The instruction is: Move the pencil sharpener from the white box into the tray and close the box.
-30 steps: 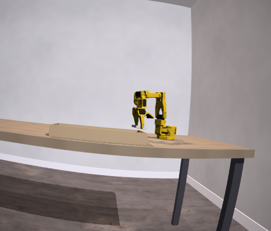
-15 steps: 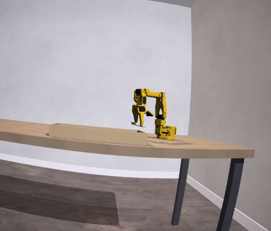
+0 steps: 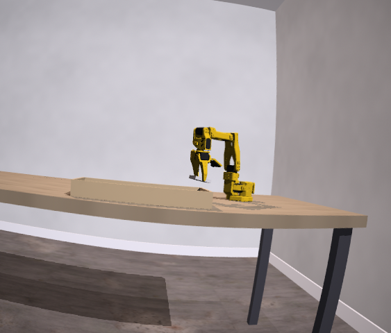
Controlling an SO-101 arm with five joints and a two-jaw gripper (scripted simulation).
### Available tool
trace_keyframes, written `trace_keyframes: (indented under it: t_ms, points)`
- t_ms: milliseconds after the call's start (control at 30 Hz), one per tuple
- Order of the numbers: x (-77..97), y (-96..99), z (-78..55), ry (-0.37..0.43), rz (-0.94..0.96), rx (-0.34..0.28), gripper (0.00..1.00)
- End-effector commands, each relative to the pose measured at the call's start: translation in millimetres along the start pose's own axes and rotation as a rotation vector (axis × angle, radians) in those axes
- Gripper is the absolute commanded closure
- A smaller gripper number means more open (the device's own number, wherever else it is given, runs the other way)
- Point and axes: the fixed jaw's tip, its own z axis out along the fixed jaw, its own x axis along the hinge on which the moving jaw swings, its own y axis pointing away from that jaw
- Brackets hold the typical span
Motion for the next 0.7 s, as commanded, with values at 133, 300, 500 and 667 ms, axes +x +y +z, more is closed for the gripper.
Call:
trace_keyframes:
  t_ms: [133, 300, 500, 667]
  points:
    - [4.1, 1.0, -6.5, 0.034, 0.002, 0.01, 0.77]
    - [3.8, 1.1, -5.9, 0.034, 0.002, 0.01, 0.77]
    - [2.4, 1.4, -2.5, 0.034, 0.002, 0.01, 0.77]
    - [1.9, 1.5, -1.4, 0.034, 0.002, 0.01, 0.77]
